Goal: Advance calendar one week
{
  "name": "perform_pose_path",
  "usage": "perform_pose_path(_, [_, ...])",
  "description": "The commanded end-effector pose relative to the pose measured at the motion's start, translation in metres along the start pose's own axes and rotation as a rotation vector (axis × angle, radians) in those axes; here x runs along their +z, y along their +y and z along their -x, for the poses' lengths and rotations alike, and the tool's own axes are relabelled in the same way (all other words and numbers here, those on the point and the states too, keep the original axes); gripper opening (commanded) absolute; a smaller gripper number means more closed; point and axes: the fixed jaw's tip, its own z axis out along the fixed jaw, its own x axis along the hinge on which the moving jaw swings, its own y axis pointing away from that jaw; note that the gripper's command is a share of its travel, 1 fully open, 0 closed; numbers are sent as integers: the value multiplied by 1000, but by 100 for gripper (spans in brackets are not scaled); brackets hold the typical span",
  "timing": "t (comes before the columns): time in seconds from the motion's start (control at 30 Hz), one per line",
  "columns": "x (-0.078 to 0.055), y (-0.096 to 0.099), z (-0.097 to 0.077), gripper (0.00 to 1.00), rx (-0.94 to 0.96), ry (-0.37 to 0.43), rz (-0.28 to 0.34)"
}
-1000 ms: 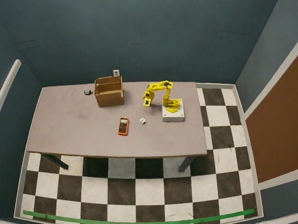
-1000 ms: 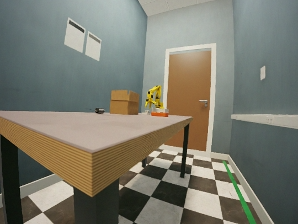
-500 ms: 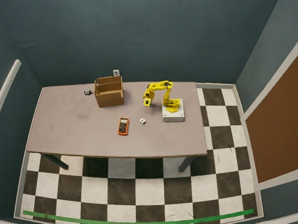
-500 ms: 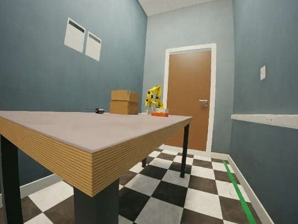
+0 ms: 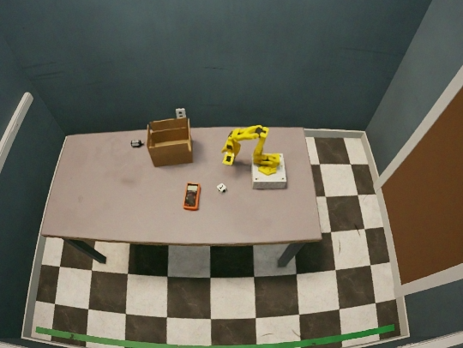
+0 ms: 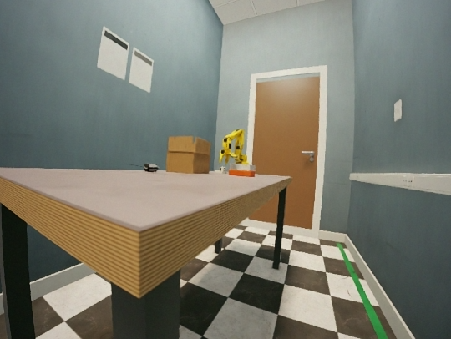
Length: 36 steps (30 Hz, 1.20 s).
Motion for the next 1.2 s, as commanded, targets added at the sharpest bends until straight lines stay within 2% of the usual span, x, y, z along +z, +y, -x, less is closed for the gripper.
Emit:
perform_pose_path(0.0, [3, 3, -1, 35, 16, -2, 15])
perform_pose_path(0.5, [11, 2, -1, 35, 16, -2, 15])
perform_pose_path(1.0, [34, 3, 0, 35, 16, -2, 15])
perform_pose_path(1.17, [38, 3, 0, 35, 16, -2, 15])
